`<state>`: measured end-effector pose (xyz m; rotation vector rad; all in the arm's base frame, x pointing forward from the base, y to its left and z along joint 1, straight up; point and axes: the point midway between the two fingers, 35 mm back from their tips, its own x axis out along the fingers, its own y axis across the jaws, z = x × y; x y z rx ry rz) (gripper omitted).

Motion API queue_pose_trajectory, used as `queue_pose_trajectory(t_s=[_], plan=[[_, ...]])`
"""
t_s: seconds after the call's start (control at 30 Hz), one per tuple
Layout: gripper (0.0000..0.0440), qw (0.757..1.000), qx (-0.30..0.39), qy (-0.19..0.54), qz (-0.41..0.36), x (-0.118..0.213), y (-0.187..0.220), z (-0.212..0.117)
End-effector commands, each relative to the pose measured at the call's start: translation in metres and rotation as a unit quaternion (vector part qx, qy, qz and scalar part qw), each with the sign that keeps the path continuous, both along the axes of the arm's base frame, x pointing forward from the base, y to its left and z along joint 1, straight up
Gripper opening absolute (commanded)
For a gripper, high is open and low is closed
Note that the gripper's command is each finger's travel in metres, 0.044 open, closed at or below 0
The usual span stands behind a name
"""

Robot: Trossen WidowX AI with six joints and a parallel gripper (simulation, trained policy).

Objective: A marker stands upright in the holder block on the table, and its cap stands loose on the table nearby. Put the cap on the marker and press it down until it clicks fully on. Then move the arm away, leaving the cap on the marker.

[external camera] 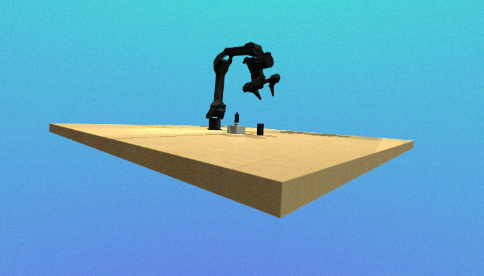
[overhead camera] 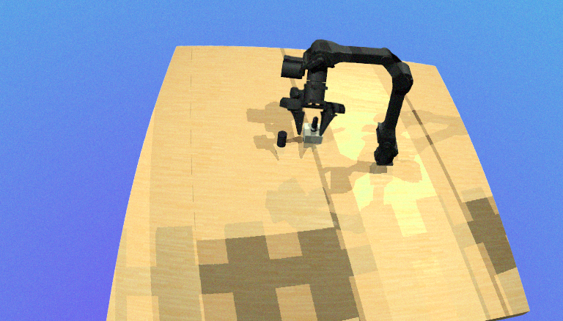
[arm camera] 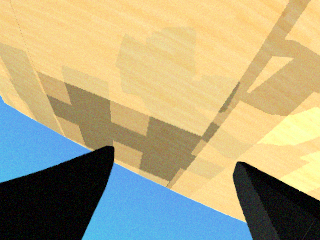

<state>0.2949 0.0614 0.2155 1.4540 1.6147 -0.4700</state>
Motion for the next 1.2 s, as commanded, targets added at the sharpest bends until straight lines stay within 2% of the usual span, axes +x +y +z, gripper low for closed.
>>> queue_pose_trajectory(t_s=[0.0,1.17], plan=[[0.0328,1.0,-0.017,0.002,0.0,0.005,-0.01,-0.005],[0.0323,0.987,-0.157,0.031,0.014,0.044,-0.09,-0.055]])
